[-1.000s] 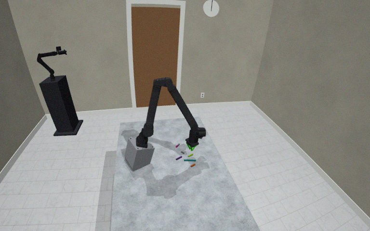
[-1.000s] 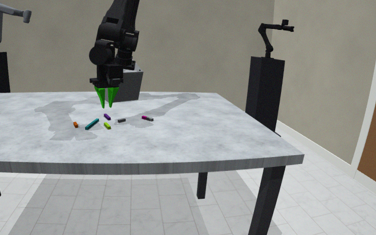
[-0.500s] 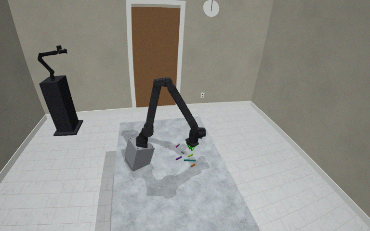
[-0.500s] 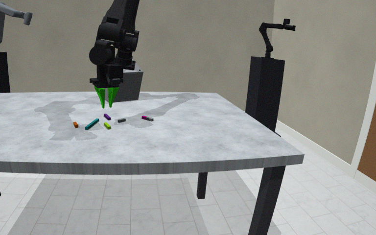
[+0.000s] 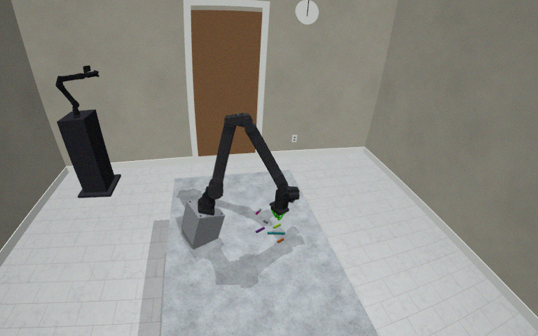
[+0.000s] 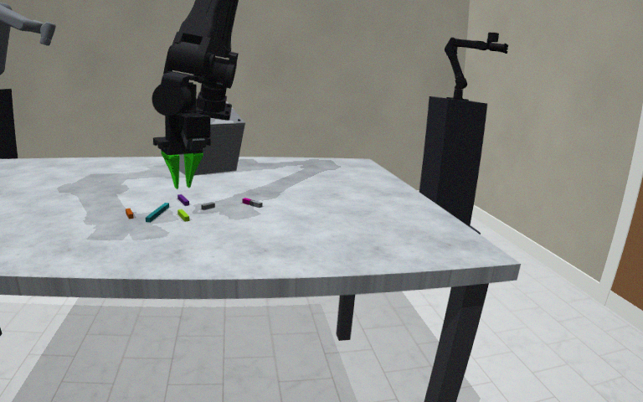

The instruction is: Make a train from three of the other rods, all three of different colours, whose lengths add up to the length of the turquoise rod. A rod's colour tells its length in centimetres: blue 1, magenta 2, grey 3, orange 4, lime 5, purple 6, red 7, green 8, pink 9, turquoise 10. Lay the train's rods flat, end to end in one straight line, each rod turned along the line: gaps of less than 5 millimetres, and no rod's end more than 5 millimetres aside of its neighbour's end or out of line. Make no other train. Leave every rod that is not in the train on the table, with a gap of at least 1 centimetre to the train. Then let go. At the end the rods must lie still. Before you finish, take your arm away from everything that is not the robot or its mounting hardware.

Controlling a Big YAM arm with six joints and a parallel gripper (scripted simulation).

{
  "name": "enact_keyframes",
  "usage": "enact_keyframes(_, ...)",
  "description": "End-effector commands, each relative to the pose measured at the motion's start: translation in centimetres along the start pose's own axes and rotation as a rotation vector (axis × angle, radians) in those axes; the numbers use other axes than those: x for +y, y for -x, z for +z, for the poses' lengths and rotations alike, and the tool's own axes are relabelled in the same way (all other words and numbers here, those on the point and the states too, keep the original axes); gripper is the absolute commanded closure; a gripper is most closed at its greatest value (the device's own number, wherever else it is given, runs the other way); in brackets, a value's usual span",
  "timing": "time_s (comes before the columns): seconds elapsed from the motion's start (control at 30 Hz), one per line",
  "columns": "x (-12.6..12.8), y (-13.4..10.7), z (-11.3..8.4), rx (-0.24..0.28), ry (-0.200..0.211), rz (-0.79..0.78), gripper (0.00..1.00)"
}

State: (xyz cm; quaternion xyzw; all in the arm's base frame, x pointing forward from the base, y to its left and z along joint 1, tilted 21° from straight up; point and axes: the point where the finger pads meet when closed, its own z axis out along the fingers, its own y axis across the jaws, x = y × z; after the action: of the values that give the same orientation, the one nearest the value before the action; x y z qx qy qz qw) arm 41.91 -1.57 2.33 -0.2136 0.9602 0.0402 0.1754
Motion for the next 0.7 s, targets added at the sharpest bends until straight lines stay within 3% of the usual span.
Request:
enact_keyframes(0.0, -0.4, 1.4, 0.1, -0.024, -0.011, -0.006, 0.77)
enact_keyframes(0.33, -0.2, 1.1, 1.8, -0.018, -0.009, -0.001, 0.77)
enact_keyframes(0.4, -0.2, 1.1, 1.8, -0.018, -0.009, -0.001, 0.77)
enact_keyframes(0.43, -0.4, 2.0, 0.7, -0.05, -0.025, -0.009, 0.77)
enact_keyframes(0.5, -0.1, 1.1, 2.3, -0.019, -0.007, -0.003, 0.77)
enact_keyframes(0.67, -0.3, 1.2, 3.0, -0.021, -0.01, -0.001, 0.77)
